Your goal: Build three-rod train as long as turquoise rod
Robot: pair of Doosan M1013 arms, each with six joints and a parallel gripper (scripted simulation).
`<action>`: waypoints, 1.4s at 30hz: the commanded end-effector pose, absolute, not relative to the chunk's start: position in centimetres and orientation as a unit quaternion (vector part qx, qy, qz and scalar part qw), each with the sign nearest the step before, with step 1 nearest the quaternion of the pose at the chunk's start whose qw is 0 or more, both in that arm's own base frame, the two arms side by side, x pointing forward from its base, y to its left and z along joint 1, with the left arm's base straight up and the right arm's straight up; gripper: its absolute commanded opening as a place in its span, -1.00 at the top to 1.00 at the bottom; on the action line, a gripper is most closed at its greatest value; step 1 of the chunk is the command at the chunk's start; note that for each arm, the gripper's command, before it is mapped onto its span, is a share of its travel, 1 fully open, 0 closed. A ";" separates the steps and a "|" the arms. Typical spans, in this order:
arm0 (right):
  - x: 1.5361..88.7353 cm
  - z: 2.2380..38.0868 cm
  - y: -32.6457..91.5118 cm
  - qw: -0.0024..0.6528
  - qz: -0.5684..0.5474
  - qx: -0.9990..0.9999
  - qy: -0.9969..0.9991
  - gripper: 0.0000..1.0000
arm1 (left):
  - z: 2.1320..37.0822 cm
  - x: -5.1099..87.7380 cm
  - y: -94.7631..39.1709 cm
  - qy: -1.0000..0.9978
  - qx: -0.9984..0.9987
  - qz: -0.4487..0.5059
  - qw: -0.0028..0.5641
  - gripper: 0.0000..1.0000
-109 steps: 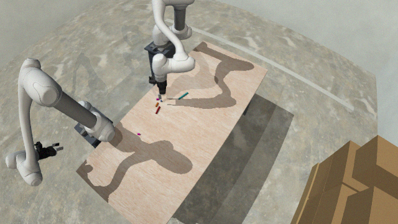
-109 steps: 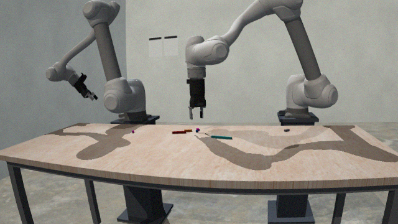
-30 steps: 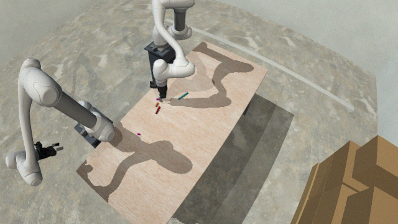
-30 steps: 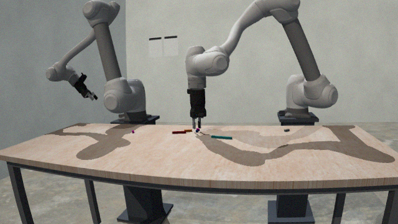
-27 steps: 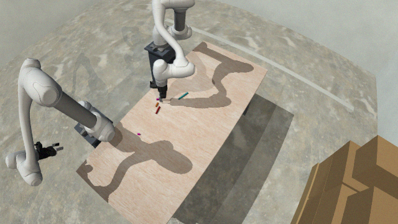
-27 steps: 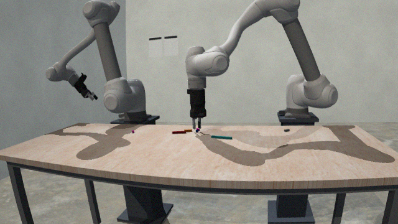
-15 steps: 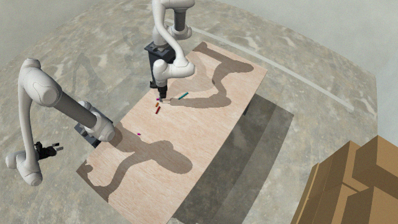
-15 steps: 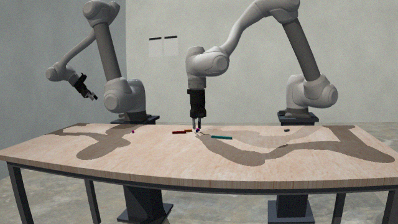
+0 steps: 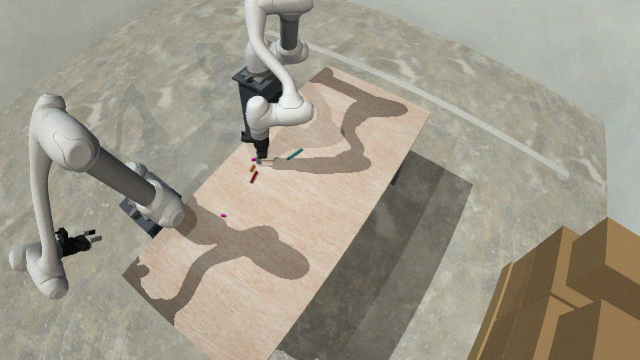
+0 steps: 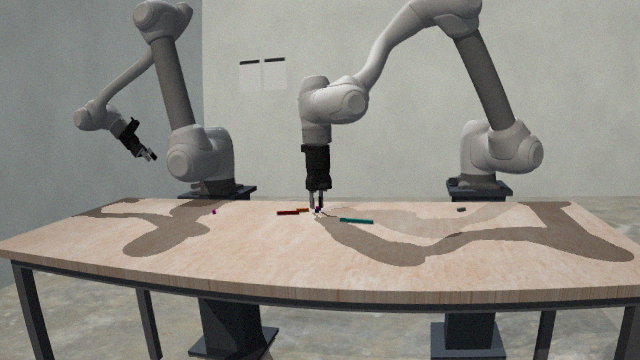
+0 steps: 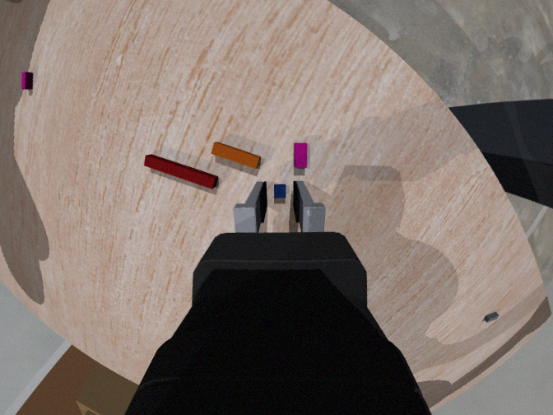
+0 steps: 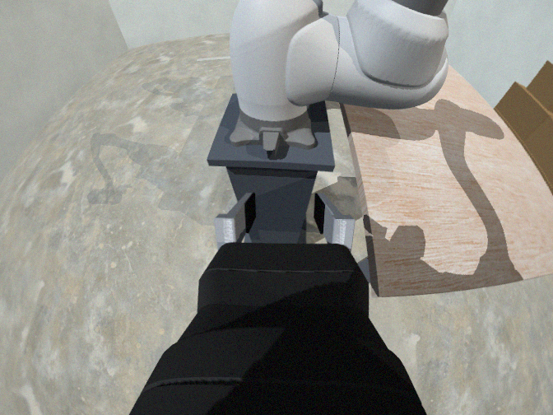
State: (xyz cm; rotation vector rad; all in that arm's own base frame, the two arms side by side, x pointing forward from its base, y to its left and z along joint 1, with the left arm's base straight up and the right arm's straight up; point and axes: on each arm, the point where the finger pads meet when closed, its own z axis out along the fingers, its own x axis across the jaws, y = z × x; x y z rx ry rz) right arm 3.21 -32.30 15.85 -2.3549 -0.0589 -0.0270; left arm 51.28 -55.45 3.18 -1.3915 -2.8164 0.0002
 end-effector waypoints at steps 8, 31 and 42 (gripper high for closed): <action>3.2 15.9 -32.3 0.383 -0.011 -0.924 -0.023 -1.00 | 2.5 51.3 -55.5 -0.897 -0.443 0.000 -0.001 -0.07; 3.2 15.9 -32.3 0.383 -0.011 -0.924 -0.023 -1.00 | 2.2 51.3 -55.5 -0.897 -0.443 0.000 -0.001 -0.07; 3.2 15.9 -32.3 0.383 -0.011 -0.924 -0.023 -1.00 | 2.2 51.3 -55.5 -0.897 -0.443 0.000 -0.001 -0.07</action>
